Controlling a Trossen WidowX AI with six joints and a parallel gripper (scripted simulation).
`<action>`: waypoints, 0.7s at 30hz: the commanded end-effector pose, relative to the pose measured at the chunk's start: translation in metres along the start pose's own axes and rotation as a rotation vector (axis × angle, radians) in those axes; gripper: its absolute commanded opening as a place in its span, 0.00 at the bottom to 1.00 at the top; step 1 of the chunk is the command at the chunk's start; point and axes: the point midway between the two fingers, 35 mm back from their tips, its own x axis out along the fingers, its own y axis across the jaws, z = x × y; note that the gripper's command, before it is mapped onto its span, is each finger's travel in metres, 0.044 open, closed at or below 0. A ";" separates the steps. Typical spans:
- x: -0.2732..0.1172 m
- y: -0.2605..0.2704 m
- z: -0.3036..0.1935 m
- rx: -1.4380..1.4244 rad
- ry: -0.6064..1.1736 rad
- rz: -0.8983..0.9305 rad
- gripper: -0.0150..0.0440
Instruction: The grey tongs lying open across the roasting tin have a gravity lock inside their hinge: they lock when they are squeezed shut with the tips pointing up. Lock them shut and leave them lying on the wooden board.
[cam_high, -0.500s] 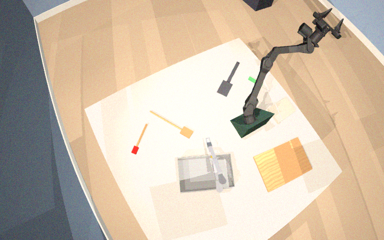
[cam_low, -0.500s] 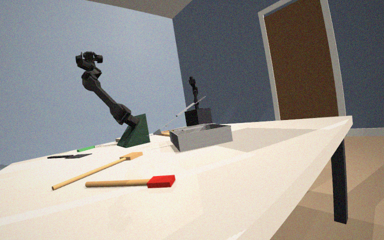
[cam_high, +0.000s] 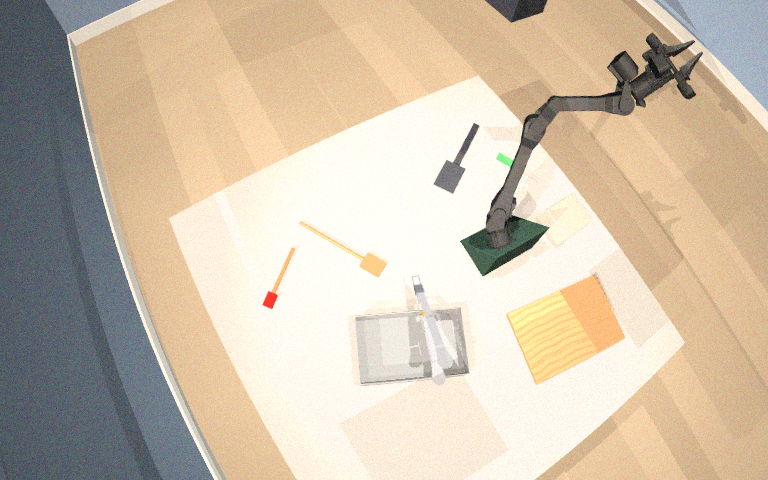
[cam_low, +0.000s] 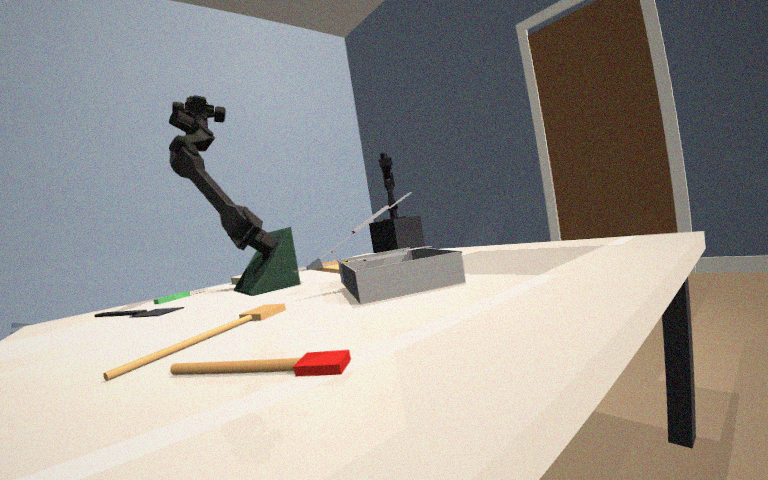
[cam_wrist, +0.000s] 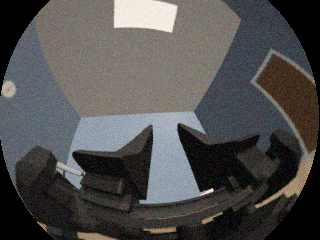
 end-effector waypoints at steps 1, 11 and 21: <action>0.004 -0.063 0.035 -0.025 -0.023 -0.151 0.31; -0.002 -0.145 0.086 -0.001 -0.076 -0.350 0.00; -0.040 -0.250 0.167 0.009 -0.187 -0.634 0.00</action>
